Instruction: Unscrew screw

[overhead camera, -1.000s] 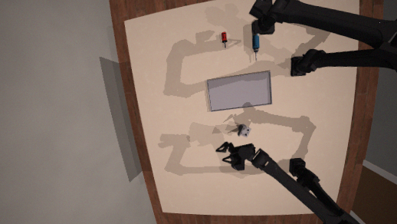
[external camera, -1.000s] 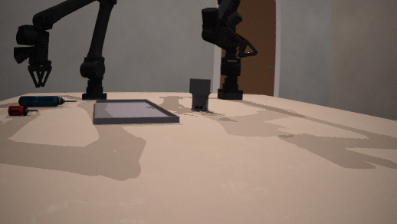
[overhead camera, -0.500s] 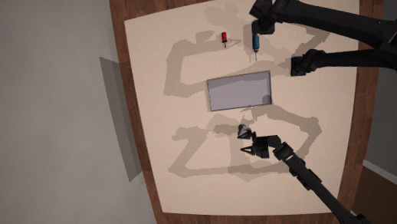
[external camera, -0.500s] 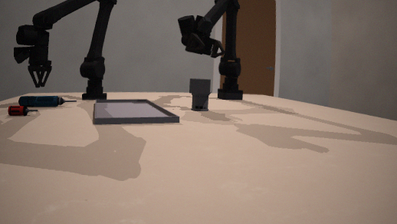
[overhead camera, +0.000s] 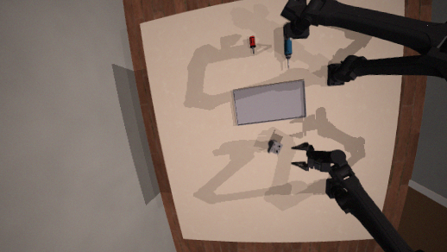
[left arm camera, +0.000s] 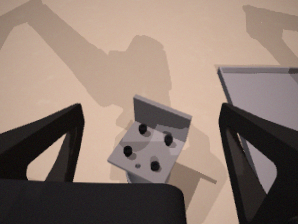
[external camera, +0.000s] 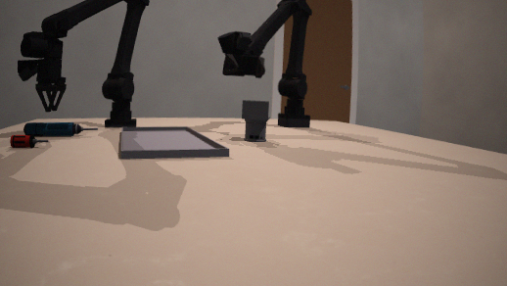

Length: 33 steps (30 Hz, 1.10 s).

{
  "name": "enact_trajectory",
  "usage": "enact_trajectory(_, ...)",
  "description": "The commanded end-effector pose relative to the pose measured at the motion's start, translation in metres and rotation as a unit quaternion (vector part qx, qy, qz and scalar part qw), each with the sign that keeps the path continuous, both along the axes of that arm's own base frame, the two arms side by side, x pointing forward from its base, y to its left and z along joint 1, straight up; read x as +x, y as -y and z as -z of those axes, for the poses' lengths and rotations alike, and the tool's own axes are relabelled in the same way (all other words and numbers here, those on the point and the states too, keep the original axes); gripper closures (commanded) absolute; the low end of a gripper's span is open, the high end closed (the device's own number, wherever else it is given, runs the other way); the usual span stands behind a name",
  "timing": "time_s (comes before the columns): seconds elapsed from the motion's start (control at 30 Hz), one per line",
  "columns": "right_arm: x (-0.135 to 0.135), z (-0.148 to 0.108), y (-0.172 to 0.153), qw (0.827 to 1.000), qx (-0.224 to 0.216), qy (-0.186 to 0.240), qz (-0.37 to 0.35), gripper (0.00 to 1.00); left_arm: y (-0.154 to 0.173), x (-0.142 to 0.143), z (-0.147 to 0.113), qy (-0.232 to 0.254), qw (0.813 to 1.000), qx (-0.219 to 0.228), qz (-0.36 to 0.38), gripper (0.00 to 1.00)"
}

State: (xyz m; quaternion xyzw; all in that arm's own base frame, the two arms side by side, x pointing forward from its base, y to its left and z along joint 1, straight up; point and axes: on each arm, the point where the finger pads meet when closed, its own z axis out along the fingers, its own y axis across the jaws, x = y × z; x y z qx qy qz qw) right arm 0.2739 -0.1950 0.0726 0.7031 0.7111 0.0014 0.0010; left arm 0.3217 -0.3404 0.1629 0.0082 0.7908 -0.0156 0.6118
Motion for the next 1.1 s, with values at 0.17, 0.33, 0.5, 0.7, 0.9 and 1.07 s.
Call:
enact_trajectory(0.17,0.012,-0.011,0.008,1.0,-0.011,0.015,0.0,0.35,0.0,0.01,0.0,-0.001,1.0,0.01,-0.01,0.14)
enact_trajectory(0.33,0.012,-0.011,0.008,1.0,-0.011,0.015,0.0,0.35,0.009,0.016,-0.011,0.002,1.0,-0.009,-0.011,0.14)
enact_trajectory(0.5,0.012,-0.011,0.008,1.0,-0.011,0.015,0.0,0.35,0.007,0.015,-0.008,-0.001,1.0,-0.006,-0.013,0.14)
enact_trajectory(0.7,0.012,-0.011,0.008,1.0,-0.011,0.015,0.0,0.35,-0.005,0.009,0.014,-0.005,1.0,0.003,-0.013,0.14)
enact_trajectory(0.9,0.012,-0.011,0.008,1.0,-0.011,0.015,0.0,0.35,-0.006,0.008,0.029,-0.005,1.0,0.006,-0.012,0.14)
enact_trajectory(1.07,0.012,-0.011,0.008,1.0,-0.011,0.015,0.0,0.35,-0.006,0.008,0.037,-0.005,1.0,0.006,-0.012,0.14)
